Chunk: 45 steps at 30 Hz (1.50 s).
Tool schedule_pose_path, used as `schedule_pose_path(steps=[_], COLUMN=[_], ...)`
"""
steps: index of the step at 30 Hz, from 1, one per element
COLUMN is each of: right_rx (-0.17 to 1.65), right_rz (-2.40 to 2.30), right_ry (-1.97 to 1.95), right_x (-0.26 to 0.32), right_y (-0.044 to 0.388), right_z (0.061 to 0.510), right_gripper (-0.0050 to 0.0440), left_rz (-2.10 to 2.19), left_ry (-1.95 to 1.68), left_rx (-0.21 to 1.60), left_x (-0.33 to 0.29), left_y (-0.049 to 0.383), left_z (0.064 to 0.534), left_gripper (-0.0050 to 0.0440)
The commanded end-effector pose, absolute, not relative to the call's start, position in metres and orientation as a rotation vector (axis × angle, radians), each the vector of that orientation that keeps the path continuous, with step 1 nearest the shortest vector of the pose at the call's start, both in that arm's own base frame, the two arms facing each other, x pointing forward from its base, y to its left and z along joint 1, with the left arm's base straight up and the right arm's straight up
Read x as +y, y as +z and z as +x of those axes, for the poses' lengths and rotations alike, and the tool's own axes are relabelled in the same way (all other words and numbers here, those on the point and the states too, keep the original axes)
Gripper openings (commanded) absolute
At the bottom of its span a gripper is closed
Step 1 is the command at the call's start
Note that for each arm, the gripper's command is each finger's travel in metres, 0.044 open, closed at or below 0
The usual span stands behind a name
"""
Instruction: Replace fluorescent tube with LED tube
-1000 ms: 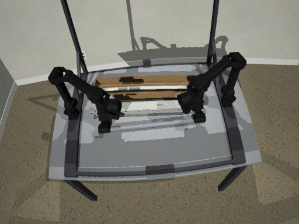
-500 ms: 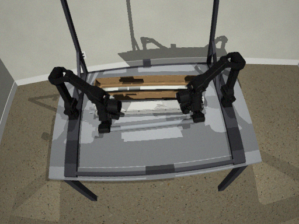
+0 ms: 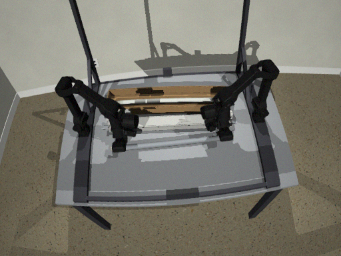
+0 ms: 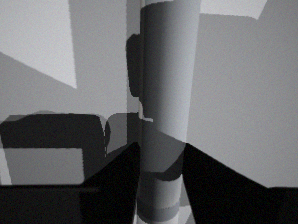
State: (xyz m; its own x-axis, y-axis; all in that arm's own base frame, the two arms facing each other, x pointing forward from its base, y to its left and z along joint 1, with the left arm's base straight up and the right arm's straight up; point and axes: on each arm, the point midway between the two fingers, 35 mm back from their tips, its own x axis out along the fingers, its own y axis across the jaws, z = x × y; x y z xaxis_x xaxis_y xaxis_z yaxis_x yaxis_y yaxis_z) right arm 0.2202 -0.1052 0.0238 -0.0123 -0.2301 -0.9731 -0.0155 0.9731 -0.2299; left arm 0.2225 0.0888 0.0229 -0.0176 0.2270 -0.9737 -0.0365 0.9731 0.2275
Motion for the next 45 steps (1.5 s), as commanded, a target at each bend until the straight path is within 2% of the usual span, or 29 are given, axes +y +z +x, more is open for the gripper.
schedule_pose_path(steps=[1,2,5,6,22,45], right_rx=[1.540,1.540,1.540,1.540,1.547,1.554], right_rz=[-0.199,-0.199,-0.199,-0.199,-0.094,0.148], right_ry=[-0.187,-0.187,-0.187,-0.187,-0.083,0.166], right_x=[-0.108,-0.108,-0.108,-0.108,-0.112,-0.122], right_y=[0.033,0.033,0.035,0.038,0.070,0.068], right_z=[0.227,0.227,0.227,0.228,0.229,0.228], right_gripper=[0.0073,0.0073,0.0073,0.0073,0.0073,0.0073], left_rz=[0.161,0.161,0.157,0.157,0.055,-0.185], left_ry=[0.218,0.218,0.217,0.217,0.109,-0.138], left_rx=[1.544,1.545,1.546,1.546,1.545,1.541], left_x=[0.089,0.089,0.090,0.089,0.094,0.104], left_y=[0.029,0.029,0.031,0.034,0.067,0.067], left_z=[0.226,0.226,0.227,0.227,0.224,0.224], left_gripper=[0.0016,0.0000,0.0072,0.0074,0.0074,0.0074])
